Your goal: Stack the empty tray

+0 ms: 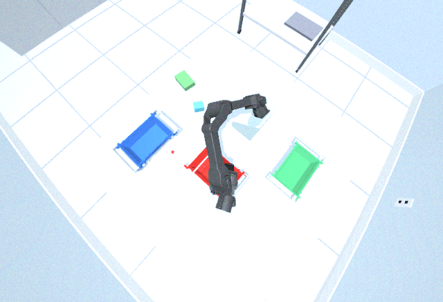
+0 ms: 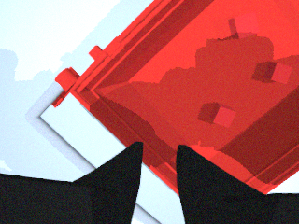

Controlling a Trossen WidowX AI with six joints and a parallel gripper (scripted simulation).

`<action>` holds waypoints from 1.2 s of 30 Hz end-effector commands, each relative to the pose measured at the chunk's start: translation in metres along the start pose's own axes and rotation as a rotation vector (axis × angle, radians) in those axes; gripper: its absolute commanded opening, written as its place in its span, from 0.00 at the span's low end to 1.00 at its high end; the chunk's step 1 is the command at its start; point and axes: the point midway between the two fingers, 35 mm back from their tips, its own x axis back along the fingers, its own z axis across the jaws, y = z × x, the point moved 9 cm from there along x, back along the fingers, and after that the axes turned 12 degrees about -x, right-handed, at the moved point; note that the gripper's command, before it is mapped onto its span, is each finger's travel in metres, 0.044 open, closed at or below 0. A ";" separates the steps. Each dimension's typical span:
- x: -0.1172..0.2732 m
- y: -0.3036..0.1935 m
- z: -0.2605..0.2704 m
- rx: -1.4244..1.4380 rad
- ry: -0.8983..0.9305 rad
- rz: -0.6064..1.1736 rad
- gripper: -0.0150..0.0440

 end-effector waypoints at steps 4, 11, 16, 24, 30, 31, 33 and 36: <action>-0.007 -0.071 0.019 0.831 -0.033 0.014 0.40; -0.007 -0.071 0.019 0.831 -0.033 0.014 0.40; -0.007 -0.071 0.019 0.831 -0.033 0.014 0.40; -0.039 -0.071 0.019 0.831 -0.033 0.014 0.40; -0.068 -0.070 0.016 0.831 -0.036 0.012 0.40; -0.068 -0.070 0.016 0.831 -0.036 0.012 0.40; -0.068 -0.070 0.016 0.831 -0.036 0.012 0.40; -0.062 -0.068 0.015 0.831 -0.036 0.012 0.40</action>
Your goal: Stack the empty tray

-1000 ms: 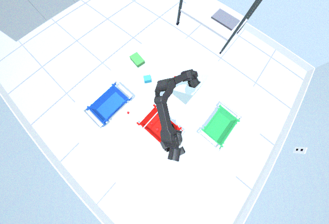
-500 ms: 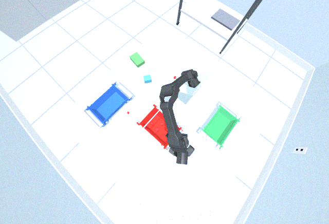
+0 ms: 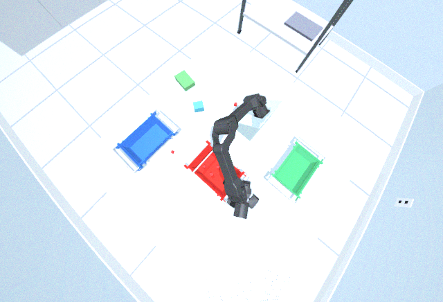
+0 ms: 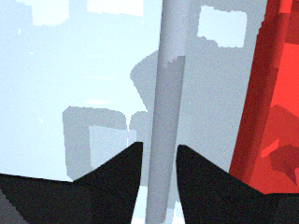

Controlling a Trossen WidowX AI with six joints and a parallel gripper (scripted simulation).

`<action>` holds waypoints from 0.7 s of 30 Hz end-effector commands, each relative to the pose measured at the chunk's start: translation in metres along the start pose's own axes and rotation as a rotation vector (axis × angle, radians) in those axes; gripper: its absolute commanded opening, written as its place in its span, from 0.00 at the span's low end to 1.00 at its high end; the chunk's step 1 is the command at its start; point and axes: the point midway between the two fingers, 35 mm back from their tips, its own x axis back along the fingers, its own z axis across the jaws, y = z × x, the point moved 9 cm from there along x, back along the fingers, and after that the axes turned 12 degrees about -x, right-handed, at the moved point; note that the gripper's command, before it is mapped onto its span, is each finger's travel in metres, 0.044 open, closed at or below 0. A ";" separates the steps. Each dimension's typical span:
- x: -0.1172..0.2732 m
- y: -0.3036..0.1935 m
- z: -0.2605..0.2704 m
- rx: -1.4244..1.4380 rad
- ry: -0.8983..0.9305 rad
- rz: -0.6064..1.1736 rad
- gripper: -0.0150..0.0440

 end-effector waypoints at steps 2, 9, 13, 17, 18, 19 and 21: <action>0.012 0.001 -0.005 0.006 0.000 -0.011 0.40; 0.029 0.004 -0.018 0.006 0.000 -0.010 0.40; 0.033 0.006 -0.027 0.006 -0.001 -0.010 0.40; 0.034 0.008 -0.036 0.006 -0.001 -0.010 0.40; 0.034 0.008 -0.038 0.006 -0.001 -0.010 0.40; 0.034 0.009 -0.040 0.006 -0.002 -0.010 0.40; 0.033 0.010 -0.044 0.006 -0.002 -0.010 0.40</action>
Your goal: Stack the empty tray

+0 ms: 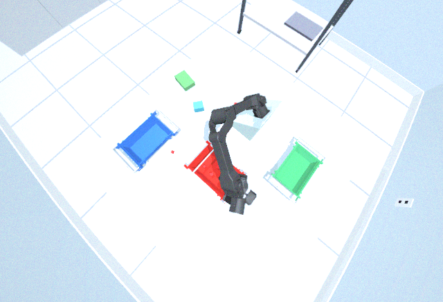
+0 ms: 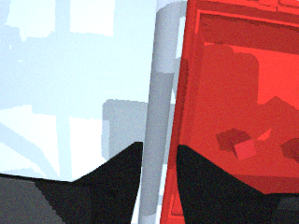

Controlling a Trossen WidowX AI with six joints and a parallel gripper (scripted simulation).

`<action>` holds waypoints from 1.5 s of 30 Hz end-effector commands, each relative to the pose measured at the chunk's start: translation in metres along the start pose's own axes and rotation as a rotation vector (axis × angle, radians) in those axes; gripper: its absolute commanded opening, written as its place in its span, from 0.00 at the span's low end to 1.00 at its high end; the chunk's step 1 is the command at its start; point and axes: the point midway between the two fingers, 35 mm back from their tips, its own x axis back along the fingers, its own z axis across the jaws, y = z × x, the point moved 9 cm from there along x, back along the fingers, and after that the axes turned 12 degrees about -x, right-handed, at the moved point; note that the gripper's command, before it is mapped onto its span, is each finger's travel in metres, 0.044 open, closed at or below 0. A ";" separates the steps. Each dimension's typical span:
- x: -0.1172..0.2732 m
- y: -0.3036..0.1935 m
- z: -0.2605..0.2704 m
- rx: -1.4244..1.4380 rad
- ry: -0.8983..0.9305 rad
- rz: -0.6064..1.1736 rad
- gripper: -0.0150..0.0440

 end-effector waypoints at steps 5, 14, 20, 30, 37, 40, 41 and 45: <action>-0.016 0.009 -0.032 -0.015 -0.022 0.011 0.40; -0.015 0.011 -0.042 -0.015 -0.021 0.011 0.40; 0.016 0.010 -0.037 -0.015 -0.020 0.011 0.40; 0.008 0.009 -0.036 -0.005 -0.026 0.009 0.40; 0.008 0.009 -0.036 -0.005 -0.026 0.009 0.40; 0.008 0.009 -0.036 -0.005 -0.026 0.009 0.40; 0.008 0.009 -0.036 -0.005 -0.026 0.009 0.40; 0.008 0.009 -0.036 -0.005 -0.026 0.009 0.31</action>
